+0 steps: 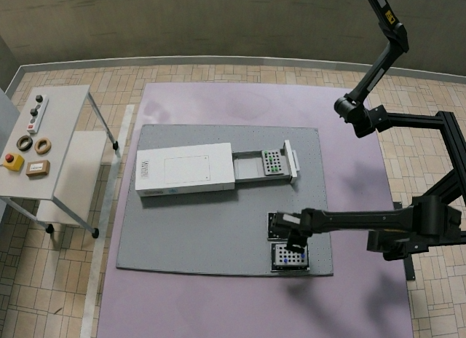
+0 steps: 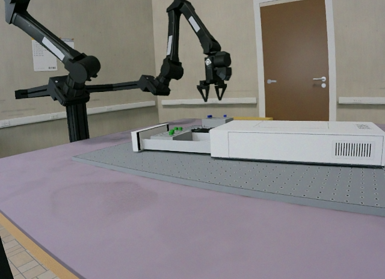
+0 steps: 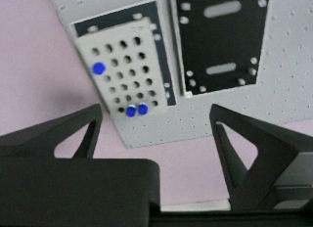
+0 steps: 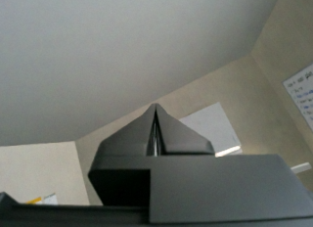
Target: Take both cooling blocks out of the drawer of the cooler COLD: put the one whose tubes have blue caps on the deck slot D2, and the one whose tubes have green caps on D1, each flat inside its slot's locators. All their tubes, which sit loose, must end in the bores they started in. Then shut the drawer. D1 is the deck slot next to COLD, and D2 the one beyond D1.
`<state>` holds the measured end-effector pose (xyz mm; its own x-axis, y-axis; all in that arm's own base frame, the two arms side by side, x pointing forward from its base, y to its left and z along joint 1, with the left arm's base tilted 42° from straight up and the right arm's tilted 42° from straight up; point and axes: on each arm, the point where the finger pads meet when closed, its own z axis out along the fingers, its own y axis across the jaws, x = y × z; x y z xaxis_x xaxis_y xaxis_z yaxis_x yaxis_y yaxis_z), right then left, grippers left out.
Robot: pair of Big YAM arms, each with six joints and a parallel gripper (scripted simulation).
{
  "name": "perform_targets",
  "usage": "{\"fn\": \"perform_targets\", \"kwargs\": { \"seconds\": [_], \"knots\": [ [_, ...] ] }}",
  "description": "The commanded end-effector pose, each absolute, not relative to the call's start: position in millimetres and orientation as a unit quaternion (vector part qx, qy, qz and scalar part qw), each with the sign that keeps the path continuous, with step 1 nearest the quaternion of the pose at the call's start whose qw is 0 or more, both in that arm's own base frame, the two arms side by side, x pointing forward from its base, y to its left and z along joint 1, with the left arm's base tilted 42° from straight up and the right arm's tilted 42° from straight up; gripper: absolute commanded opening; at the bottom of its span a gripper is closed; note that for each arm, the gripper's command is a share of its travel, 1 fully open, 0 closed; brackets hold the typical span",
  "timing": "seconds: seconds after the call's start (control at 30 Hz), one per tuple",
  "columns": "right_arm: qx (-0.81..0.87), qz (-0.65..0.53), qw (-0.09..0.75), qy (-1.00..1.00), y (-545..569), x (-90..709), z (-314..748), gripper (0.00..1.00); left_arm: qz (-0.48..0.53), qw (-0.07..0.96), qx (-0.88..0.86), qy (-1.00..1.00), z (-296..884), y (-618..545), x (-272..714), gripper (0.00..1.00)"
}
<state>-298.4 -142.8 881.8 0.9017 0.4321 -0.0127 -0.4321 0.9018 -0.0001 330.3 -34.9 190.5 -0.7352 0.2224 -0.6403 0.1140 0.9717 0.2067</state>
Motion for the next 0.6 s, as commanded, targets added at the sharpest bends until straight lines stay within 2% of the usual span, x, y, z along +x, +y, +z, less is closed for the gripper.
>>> {"fn": "perform_targets", "kwargs": {
  "seconds": [0.0, 0.57],
  "knots": [
    [0.000, 0.221, 0.975, -0.003, -148.5, -308.8, 883.1, 0.00, 0.102, 0.357, 0.174, 0.912, 211.6, -71.4, 346.8, 1.00],
    [0.000, 0.221, 0.975, -0.003, -148.5, -308.8, 883.1, 0.00, 0.168, 0.328, 0.351, 0.861, 215.3, -137.5, 358.2, 1.00]
  ]
}}
